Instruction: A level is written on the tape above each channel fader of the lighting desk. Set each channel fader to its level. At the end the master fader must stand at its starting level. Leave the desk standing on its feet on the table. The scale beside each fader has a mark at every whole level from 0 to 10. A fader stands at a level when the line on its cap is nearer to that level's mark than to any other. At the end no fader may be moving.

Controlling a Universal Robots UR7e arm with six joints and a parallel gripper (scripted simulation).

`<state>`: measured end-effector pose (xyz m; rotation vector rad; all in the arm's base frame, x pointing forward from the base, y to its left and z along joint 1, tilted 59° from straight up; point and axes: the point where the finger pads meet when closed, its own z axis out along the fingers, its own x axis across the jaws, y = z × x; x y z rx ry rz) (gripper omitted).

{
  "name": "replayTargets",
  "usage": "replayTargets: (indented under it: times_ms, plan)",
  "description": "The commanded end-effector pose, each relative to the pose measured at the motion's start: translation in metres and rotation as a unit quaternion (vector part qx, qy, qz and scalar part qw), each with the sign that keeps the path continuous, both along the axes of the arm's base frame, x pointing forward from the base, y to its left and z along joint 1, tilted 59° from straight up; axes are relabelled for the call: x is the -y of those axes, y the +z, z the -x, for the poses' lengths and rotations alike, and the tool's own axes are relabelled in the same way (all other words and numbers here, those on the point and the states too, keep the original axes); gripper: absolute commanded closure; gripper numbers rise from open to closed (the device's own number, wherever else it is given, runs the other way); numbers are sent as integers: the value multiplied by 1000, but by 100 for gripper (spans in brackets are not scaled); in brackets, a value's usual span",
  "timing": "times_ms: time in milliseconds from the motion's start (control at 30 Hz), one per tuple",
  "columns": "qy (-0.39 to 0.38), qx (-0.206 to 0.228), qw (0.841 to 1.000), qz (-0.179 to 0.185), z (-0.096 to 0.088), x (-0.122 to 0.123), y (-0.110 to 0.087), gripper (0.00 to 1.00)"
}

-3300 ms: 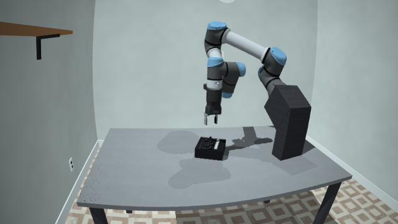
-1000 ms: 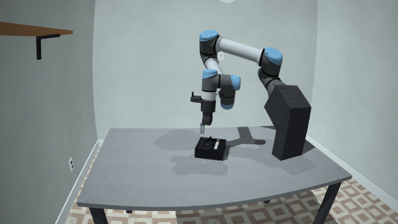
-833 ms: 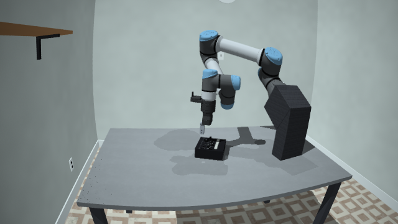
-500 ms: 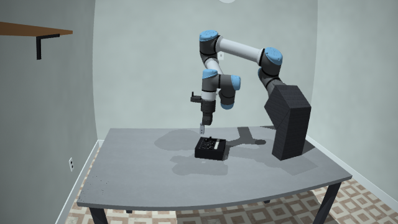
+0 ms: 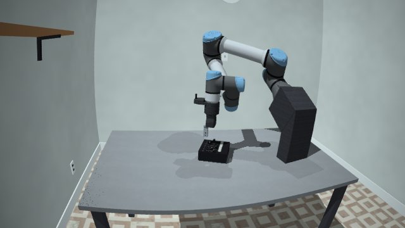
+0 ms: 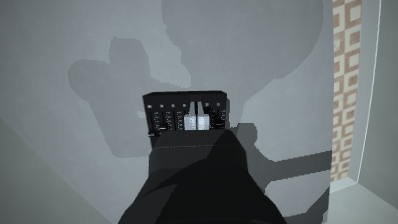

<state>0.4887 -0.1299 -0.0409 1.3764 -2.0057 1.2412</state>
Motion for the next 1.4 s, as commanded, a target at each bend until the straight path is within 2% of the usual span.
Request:
replayTargets:
  times_ms: [0,1367]
  plan:
    - [0,-2,1000,0,1,1,-2,100]
    - [0,-2,1000,0,-2,20,-13,100]
